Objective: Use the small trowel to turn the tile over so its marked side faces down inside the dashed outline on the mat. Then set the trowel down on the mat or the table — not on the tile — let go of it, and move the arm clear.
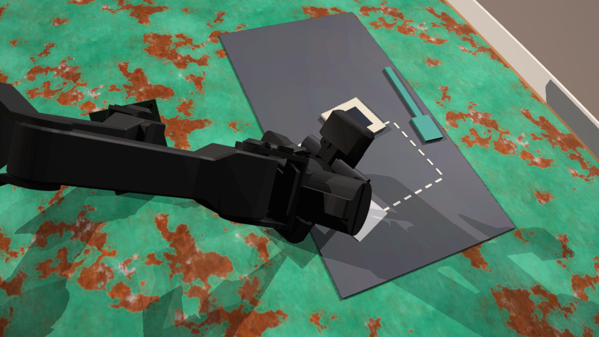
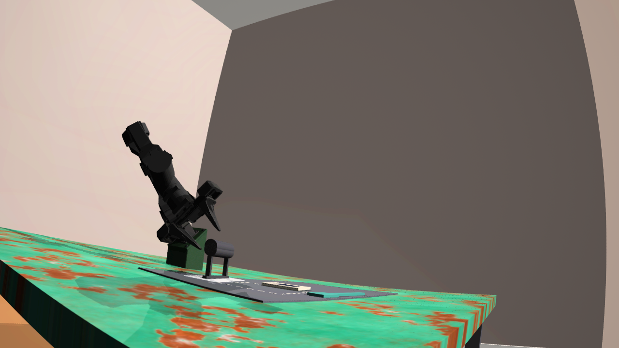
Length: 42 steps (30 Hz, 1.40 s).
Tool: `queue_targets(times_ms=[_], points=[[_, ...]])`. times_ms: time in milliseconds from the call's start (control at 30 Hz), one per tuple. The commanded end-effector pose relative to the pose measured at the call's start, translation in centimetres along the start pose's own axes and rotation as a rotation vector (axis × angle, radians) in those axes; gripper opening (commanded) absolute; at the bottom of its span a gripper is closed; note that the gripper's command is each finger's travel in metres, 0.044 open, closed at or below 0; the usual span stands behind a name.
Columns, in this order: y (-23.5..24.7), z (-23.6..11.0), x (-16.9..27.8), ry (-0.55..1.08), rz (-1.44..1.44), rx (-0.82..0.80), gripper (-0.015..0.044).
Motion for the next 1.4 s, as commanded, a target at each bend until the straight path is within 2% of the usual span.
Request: queue_targets(times_ms=[0, 1133, 1300, 1367], points=[[0.2, 0.7, -0.2, -0.008, -0.001, -0.005, 0.0300], [0.2, 5.8, -0.5, -0.004, -0.009, 0.001, 0.0300], [0.2, 5.8, -0.5, -0.004, -0.009, 0.001, 0.0169], [0.2, 5.8, -0.5, -0.004, -0.009, 0.001, 0.0155]])
Point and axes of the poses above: the point midway between the two fingers, 35 mm back from their tips, its own z axis out along the fingers, its own y axis across the jaws, x = y × z, the point moved 1 cm from there along -z, back along the fingers, and after that the axes turned 9 degrees about z, right-handed, at the moved point
